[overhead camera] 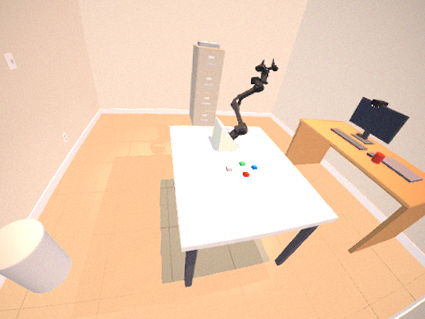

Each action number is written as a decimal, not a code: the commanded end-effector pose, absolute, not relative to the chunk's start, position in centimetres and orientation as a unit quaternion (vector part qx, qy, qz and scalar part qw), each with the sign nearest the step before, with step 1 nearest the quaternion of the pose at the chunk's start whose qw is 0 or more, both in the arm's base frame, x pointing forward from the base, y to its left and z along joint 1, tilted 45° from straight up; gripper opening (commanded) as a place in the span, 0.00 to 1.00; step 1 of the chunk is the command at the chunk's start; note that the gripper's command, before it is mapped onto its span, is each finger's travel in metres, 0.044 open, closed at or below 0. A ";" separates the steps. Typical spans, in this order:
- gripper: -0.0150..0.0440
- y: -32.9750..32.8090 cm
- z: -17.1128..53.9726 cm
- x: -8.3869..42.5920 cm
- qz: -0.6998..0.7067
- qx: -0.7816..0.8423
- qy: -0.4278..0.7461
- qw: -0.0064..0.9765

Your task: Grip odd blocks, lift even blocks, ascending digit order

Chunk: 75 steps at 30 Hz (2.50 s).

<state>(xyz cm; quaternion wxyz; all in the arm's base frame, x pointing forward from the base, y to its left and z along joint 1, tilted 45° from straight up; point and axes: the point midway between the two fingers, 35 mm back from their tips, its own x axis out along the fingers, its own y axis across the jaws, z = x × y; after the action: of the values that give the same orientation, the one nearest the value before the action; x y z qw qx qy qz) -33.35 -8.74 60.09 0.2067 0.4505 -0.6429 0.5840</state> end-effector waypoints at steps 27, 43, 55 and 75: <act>0.93 -0.9 68.2 6.8 0.195 0.373 -0.482 0.769; 0.93 -5.4 56.1 29.7 -0.007 0.232 -0.197 0.952; 0.93 -11.5 39.8 39.6 -0.079 0.139 0.084 0.983; 0.93 -17.3 8.1 35.2 0.054 0.154 0.549 0.820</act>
<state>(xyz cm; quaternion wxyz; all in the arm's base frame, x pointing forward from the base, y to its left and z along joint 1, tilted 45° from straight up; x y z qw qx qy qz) 37.94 -17.36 13.20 -0.8667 -0.1226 -0.4835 -0.0048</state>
